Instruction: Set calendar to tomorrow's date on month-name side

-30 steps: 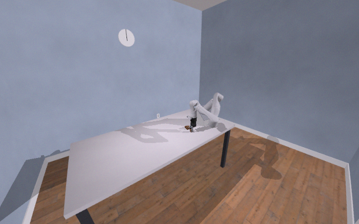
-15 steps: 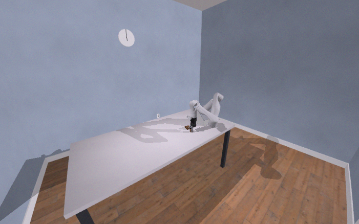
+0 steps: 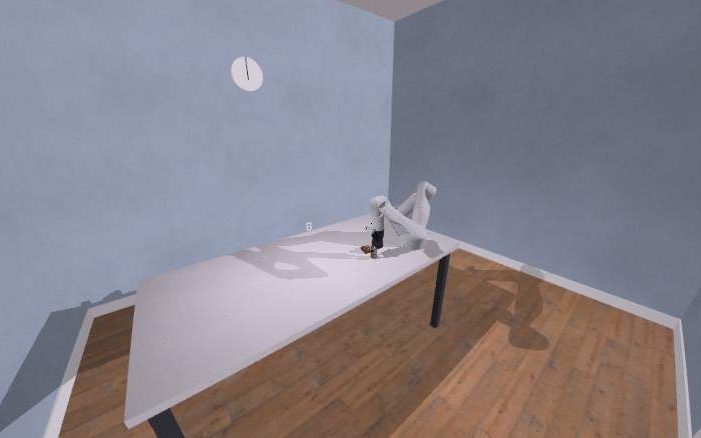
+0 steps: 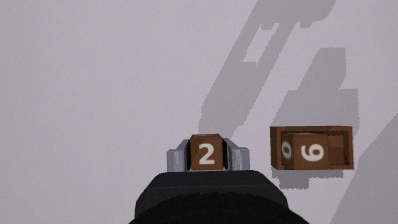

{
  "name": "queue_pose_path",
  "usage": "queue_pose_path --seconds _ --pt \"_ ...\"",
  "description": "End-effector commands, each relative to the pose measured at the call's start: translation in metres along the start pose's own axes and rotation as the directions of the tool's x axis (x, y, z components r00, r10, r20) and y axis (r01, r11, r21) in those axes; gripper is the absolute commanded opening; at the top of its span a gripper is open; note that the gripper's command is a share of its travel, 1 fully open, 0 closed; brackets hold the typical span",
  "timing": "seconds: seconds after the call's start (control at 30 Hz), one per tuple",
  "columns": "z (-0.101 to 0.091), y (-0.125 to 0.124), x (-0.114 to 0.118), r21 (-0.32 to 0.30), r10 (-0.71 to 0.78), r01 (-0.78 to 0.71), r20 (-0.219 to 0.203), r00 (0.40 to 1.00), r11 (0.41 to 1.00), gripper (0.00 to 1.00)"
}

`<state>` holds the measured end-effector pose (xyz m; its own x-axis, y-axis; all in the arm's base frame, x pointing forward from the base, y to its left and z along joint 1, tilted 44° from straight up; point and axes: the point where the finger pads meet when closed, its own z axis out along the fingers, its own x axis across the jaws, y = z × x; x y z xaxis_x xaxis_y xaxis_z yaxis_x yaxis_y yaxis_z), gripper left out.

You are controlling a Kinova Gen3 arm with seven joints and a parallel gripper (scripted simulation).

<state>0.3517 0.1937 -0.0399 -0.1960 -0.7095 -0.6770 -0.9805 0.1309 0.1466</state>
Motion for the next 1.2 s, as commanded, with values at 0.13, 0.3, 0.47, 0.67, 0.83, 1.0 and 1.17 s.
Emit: queue_pose_path --seconds 0.13,0.3,0.47,0.67,0.83,1.0,1.17 --pt "-0.0005 -0.0005 -0.0001 0.001 0.000 0.000 0.000 1.000 1.000 0.57" --pt "-0.0003 -0.0005 -0.0001 0.001 0.000 0.000 0.000 1.000 1.000 0.57" --pt "0.0009 -0.0005 -0.0001 0.001 0.000 0.000 0.000 1.000 1.000 0.57" --pt "0.0024 -0.0005 -0.0001 0.001 0.000 0.000 0.000 1.000 1.000 0.57" --pt "0.0032 -0.0005 -0.0001 0.001 0.000 0.000 0.000 1.000 1.000 0.57" --pt "0.0035 -0.0005 -0.0001 0.001 0.000 0.000 0.000 1.000 1.000 0.57" --pt "0.0035 -0.0005 -0.0001 0.001 0.000 0.000 0.000 1.000 1.000 0.57"
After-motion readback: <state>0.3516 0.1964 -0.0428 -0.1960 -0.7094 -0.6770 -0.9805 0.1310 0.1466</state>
